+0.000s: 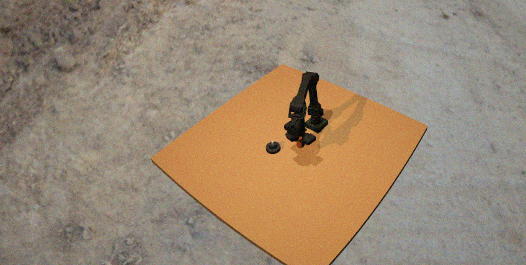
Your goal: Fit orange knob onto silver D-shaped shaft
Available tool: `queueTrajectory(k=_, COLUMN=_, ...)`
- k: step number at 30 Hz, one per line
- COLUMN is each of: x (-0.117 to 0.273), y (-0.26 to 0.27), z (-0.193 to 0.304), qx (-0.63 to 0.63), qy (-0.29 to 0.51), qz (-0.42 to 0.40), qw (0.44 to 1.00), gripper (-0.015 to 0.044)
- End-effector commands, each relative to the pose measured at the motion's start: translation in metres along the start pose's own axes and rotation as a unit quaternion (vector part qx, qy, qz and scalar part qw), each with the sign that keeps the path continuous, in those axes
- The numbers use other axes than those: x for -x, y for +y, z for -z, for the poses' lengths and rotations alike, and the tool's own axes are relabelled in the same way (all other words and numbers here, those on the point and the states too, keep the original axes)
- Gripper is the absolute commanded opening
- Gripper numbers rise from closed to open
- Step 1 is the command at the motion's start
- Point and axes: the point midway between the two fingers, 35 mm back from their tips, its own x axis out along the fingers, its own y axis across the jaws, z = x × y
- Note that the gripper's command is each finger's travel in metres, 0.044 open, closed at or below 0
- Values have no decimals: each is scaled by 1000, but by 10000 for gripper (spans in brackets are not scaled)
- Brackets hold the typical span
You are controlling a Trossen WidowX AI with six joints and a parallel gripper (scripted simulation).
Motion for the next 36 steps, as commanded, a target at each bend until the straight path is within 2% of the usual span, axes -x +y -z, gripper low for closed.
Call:
queueTrajectory(k=1, x=11, y=0, z=0, qx=-2, qy=-9, qz=-5, qw=1000, gripper=0)
queueTrajectory(k=36, x=-15, y=-92, z=-39, qx=-2, qy=-12, qz=-2, qw=1000, gripper=0)
